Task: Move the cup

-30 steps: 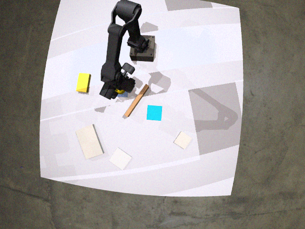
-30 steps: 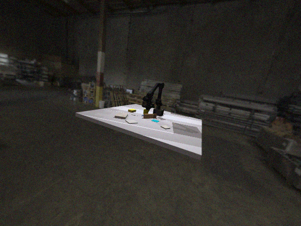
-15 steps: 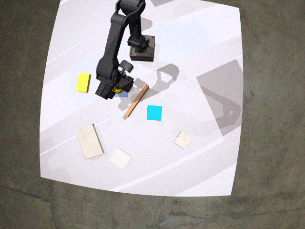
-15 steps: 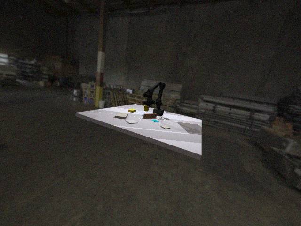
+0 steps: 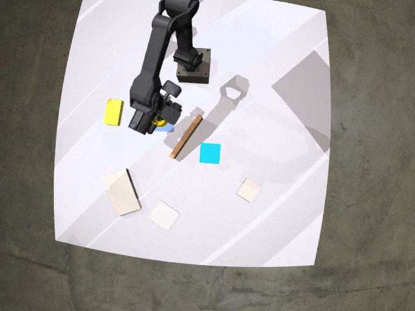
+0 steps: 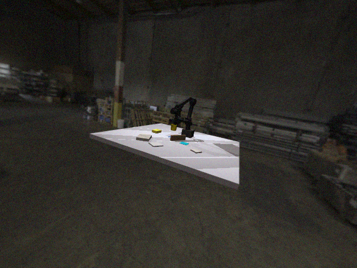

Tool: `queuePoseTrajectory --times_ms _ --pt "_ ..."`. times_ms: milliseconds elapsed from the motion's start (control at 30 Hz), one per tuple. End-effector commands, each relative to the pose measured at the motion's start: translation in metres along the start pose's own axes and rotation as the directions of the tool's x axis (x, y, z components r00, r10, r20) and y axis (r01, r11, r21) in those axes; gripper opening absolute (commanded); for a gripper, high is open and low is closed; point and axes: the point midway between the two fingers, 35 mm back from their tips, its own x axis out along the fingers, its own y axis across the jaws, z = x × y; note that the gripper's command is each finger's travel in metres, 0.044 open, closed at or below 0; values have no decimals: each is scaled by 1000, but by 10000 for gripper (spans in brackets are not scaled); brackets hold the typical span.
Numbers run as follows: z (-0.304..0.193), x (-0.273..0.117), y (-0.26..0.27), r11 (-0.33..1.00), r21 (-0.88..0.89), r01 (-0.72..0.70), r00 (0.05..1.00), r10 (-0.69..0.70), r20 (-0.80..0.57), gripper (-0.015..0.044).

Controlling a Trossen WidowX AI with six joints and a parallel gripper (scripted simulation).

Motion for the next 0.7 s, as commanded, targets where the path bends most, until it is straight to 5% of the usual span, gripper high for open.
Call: queuePoseTrajectory --times_ms 0,667 --pt "0 0 0 1000 -1 0 1000 0 0 0" --pt "20 0 -1 1000 2 2 1000 -2 0 0"
